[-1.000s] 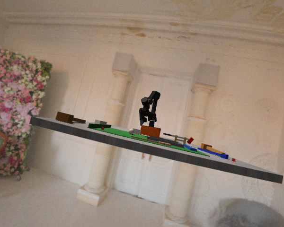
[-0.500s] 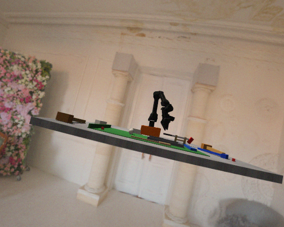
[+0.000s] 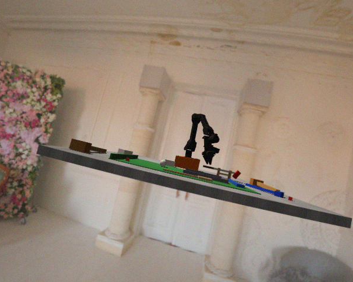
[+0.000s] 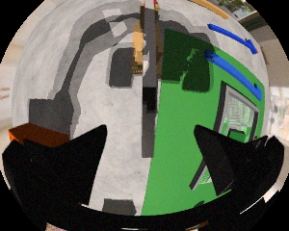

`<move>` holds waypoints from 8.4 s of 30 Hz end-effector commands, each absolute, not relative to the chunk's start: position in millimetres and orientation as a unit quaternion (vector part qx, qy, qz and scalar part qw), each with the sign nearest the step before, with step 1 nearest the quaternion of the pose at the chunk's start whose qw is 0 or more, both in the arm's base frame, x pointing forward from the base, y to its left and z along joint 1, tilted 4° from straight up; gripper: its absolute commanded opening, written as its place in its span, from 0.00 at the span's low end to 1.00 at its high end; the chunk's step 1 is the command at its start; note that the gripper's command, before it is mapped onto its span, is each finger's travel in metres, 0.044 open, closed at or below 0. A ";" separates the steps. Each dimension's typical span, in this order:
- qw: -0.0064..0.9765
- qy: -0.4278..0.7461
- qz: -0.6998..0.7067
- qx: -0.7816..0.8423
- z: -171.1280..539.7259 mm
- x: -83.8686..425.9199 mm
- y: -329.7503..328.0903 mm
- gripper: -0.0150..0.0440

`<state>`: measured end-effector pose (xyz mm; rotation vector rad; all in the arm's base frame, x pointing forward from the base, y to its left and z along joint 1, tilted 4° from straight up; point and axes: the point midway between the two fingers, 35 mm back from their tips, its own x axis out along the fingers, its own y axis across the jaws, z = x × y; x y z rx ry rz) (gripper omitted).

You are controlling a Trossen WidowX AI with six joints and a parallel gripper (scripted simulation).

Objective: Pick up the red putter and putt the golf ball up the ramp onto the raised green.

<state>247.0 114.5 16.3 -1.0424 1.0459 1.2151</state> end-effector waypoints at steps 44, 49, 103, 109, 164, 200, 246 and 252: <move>0.577 0.449 0.518 -0.443 -34.7 247.6 111.5 0.56; 0.577 0.449 0.518 -0.443 -34.7 247.6 111.5 0.33; 0.679 0.577 0.336 -0.304 71.7 277.1 12.9 0.25; 0.698 0.604 0.283 -0.260 74.3 278.2 -15.6 0.25; 0.715 0.686 -0.121 0.061 100.8 191.9 -238.4 0.25; 0.715 0.686 -0.121 0.062 39.4 193.3 -243.1 0.25; 0.715 0.686 -0.118 0.065 47.1 221.9 -137.6 0.25; 0.716 0.686 -0.118 0.065 83.3 219.7 -134.3 0.25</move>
